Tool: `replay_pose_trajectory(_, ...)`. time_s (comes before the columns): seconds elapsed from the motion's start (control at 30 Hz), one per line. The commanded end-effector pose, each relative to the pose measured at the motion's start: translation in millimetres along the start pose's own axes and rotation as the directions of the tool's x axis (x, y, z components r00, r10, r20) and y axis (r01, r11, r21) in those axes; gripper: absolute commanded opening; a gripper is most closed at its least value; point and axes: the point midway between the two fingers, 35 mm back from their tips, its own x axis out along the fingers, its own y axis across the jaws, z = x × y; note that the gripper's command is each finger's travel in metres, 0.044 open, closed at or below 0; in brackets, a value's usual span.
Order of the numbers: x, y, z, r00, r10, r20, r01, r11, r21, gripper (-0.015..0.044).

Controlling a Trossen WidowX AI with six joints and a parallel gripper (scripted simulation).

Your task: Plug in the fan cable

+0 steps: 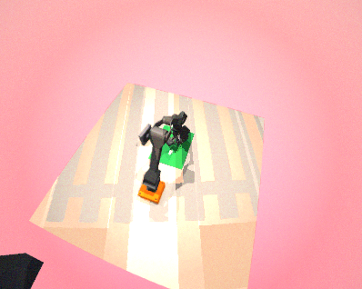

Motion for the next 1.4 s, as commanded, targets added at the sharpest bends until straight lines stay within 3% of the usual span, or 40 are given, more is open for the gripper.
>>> replay_pose_trajectory(0.0, 0, 0, 0, 1.0, 0.0, 0.0, 0.0, 1.0, 0.0, 0.0204)
replay_pose_trajectory(0.23, 0, 0, 0, 1.0, 0.0, 0.0, 0.0, 1.0, 0.0, 0.002)
replay_pose_trajectory(0.33, 0, 0, 0, 1.0, 0.0, 0.0, 0.0, 1.0, 0.0, 0.0)
replay_pose_trajectory(0.4, -3, 0, 0, 1.0, 0.0, 0.0, 0.0, 1.0, 0.0, 0.0)
replay_pose_trajectory(0.53, -47, 0, 0, 1.0, -0.002, 0.004, 0.002, 1.0, 0.005, 0.0)
replay_pose_trajectory(0.77, -49, -1, 0, 1.0, -0.002, 0.005, 0.002, 1.0, -0.018, 0.0)
replay_pose_trajectory(1.07, -50, -13, 4, 1.0, -0.003, 0.005, 0.005, 0.949, -0.316, 0.0)
replay_pose_trajectory(1.37, -51, -25, 9, 1.0, -0.004, 0.005, 0.007, 0.807, -0.59, 0.0)
